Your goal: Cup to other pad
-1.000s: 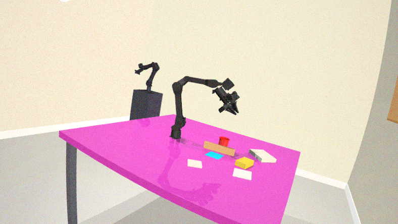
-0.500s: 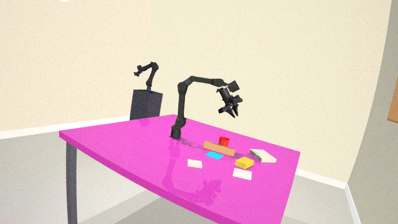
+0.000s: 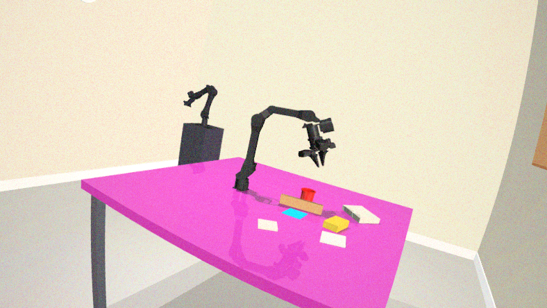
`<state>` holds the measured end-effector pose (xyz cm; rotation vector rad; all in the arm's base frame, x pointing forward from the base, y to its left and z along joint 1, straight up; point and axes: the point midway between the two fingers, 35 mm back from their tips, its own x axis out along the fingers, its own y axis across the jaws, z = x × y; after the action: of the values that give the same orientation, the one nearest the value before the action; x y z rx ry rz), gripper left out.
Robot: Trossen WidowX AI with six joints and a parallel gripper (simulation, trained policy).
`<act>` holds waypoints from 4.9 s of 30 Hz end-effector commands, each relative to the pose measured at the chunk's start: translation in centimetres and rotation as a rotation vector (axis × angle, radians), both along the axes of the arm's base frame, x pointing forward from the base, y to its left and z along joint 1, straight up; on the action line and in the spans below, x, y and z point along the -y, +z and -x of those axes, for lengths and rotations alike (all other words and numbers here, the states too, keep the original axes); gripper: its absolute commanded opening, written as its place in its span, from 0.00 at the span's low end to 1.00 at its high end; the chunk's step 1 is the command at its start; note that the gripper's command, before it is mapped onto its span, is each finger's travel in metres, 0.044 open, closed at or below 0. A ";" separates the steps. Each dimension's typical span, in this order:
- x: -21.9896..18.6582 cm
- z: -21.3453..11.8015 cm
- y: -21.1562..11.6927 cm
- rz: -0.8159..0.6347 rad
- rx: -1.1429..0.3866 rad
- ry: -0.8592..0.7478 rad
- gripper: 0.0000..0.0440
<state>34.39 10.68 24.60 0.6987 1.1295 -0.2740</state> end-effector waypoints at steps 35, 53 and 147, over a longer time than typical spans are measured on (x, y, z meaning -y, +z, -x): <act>2.3 2.5 -10.7 0.193 -0.464 -0.151 0.31; 2.3 3.4 -17.6 0.242 -0.537 -0.108 0.33; 19.0 -1.5 -13.2 0.079 -0.241 -0.590 0.00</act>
<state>36.26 -8.05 12.31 0.9378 1.1099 -0.9079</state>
